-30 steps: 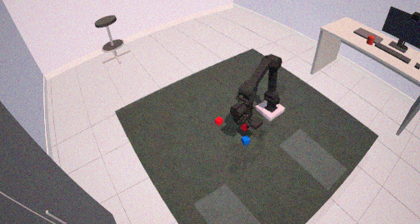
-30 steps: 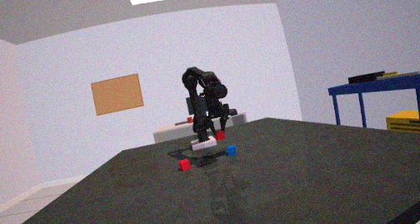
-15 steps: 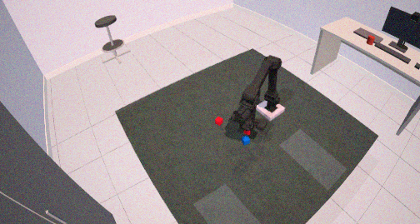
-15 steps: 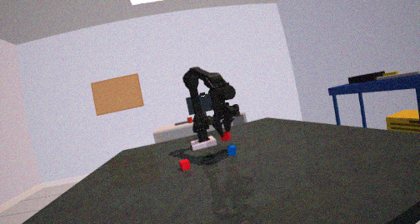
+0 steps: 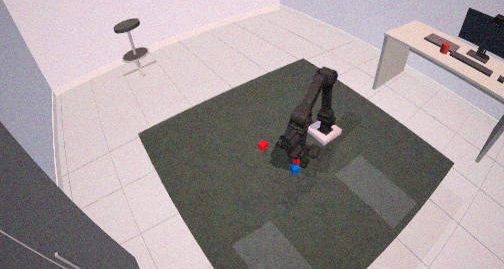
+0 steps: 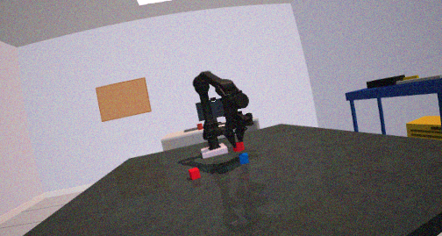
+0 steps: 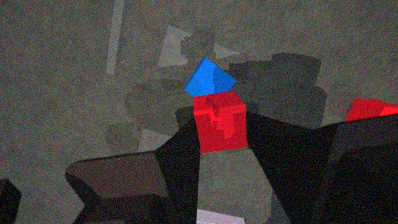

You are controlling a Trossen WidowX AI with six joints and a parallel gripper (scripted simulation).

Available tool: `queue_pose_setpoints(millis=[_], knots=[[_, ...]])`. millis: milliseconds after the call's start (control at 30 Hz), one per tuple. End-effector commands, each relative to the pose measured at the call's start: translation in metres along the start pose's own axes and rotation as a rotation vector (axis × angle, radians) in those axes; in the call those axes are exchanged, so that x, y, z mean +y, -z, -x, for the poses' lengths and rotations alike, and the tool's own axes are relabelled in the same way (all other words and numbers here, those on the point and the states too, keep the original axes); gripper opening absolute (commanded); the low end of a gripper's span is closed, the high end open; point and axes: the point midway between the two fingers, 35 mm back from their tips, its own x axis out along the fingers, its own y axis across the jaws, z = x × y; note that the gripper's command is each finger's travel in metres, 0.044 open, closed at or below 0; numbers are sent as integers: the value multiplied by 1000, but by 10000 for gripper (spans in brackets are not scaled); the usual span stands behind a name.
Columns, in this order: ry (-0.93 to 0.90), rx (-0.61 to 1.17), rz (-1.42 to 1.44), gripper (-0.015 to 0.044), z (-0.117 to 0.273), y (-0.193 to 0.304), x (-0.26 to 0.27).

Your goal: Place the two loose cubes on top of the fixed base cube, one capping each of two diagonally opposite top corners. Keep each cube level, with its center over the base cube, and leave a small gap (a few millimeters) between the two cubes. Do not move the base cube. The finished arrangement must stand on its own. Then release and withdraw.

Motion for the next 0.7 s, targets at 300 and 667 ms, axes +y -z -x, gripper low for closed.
queue_pose_setpoints(millis=[300, 667], knots=[[0, 5, 7, 105, -14, 1, 0], [0, 5, 1, 105, -15, 1, 0]])
